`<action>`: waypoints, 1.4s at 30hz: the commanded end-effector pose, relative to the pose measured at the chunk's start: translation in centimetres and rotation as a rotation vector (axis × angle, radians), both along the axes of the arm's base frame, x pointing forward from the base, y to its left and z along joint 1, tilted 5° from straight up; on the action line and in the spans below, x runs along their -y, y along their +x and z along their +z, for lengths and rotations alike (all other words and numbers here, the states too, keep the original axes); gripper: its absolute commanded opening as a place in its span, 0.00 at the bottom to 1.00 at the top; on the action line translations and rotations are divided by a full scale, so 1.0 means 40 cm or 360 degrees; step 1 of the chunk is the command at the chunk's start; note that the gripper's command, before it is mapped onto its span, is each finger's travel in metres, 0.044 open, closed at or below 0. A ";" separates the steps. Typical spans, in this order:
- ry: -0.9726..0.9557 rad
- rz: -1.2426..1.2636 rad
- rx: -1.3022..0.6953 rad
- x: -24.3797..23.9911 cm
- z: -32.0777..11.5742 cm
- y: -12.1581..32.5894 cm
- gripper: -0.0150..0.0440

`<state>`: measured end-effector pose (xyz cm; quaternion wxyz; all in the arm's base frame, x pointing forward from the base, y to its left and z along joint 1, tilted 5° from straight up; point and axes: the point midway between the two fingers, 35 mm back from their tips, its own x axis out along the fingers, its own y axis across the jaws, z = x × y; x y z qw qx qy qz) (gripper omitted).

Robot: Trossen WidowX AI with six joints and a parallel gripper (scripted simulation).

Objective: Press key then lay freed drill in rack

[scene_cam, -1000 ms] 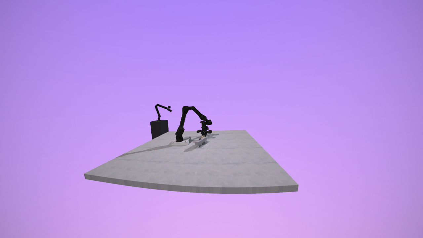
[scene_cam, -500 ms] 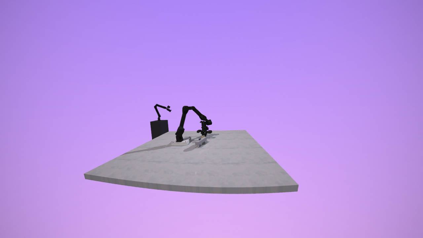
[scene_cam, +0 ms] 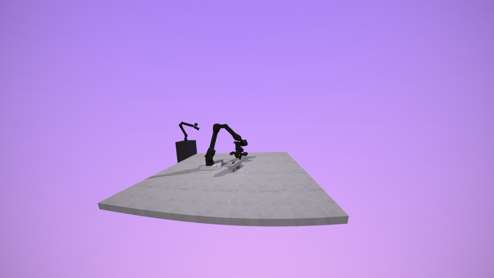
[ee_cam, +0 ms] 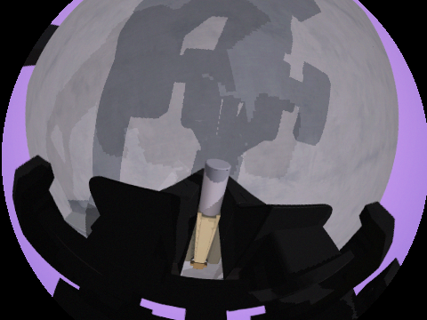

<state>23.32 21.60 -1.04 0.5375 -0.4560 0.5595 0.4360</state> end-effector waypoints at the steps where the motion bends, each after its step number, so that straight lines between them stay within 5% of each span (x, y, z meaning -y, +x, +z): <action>1: -0.0030 -0.0003 -0.0013 0.017 -0.011 -0.003 0.25; 15: -0.0030 -0.0003 -0.0013 0.017 -0.011 -0.003 0.25; 32: 0.0000 0.0000 0.0000 0.000 0.000 0.000 1.00; 42: -0.0029 -0.0003 -0.0013 -0.002 0.096 -0.001 1.00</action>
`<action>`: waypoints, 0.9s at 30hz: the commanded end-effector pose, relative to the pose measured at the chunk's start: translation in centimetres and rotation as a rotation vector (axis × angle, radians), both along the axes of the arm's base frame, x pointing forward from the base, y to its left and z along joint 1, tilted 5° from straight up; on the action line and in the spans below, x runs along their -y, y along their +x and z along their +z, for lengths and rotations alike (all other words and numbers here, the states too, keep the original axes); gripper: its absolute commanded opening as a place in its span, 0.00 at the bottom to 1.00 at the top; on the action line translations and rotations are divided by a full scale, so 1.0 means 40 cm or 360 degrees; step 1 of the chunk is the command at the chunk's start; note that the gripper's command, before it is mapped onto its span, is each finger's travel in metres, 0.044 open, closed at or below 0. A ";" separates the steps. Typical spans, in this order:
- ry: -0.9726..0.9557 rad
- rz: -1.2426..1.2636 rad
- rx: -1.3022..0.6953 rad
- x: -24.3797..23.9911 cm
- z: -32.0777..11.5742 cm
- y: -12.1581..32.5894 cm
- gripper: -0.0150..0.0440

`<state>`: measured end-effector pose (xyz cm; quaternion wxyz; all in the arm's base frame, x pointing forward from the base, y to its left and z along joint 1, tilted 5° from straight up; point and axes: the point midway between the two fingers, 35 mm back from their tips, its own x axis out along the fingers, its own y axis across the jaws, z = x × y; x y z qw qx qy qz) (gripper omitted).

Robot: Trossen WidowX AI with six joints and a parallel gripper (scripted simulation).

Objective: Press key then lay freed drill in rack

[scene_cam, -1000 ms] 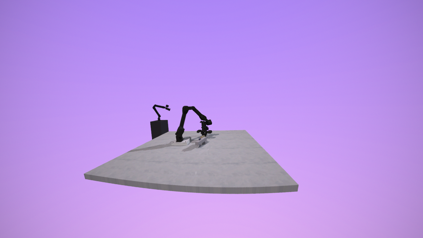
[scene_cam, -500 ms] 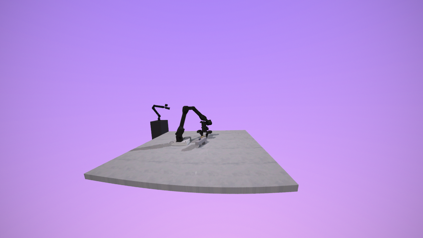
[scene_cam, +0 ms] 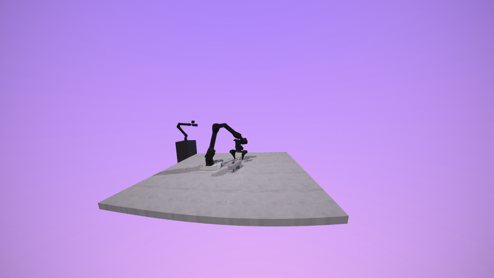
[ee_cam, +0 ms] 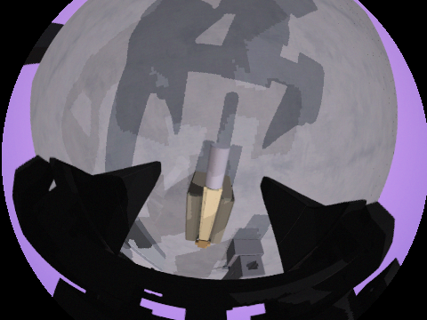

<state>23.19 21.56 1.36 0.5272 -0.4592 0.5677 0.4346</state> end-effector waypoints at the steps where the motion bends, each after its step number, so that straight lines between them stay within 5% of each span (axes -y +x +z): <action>1: 0.0006 -0.0008 0.0013 -0.004 0.045 0.003 1.00; 15: 0.0009 0.0009 0.0012 -0.014 0.121 0.009 1.00; 27: 0.0383 0.0569 0.0668 -0.158 0.402 0.054 1.00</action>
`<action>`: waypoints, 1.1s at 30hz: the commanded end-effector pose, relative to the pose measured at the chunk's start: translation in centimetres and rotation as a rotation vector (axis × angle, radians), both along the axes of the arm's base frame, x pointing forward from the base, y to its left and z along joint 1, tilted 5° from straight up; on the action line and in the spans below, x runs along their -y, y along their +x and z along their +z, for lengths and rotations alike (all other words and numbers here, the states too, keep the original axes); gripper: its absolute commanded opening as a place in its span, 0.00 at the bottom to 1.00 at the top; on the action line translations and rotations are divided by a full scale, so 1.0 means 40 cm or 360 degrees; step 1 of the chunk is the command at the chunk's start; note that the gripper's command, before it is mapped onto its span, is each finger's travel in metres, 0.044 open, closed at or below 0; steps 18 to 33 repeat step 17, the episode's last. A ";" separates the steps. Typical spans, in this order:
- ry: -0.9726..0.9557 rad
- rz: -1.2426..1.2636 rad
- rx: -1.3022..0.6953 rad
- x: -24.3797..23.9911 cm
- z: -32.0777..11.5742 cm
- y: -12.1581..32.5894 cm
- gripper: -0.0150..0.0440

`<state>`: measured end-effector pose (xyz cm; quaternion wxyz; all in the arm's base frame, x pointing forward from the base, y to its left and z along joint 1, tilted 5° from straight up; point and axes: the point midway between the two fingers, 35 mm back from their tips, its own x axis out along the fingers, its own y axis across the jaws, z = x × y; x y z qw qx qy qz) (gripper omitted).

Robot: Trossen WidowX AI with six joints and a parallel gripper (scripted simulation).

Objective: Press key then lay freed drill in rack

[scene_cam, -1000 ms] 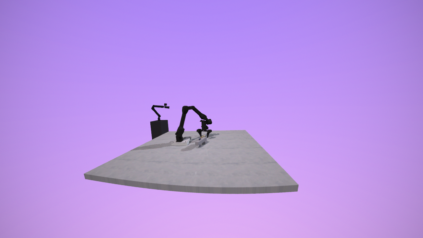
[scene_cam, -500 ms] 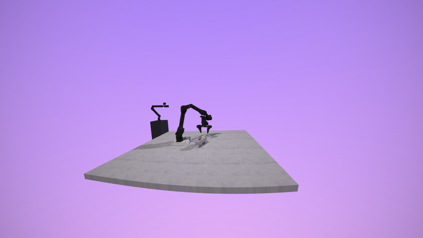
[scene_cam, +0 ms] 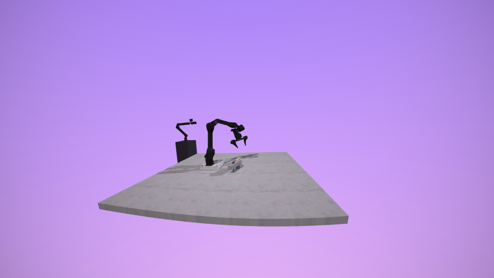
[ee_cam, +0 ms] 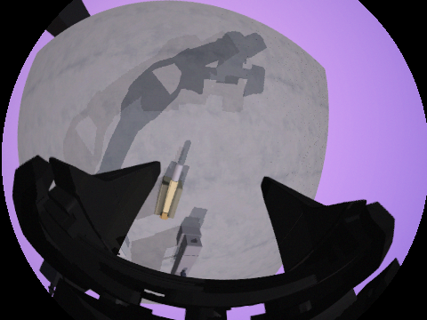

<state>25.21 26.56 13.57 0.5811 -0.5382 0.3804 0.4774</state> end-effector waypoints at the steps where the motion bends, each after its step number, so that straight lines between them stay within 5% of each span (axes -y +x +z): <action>1: 0.0133 0.0192 0.0265 -0.042 0.125 0.003 1.00; 17: 0.0541 0.0722 0.1281 -0.069 0.634 -0.101 1.00; 33: 0.0541 0.0722 0.1281 -0.069 0.634 -0.101 1.00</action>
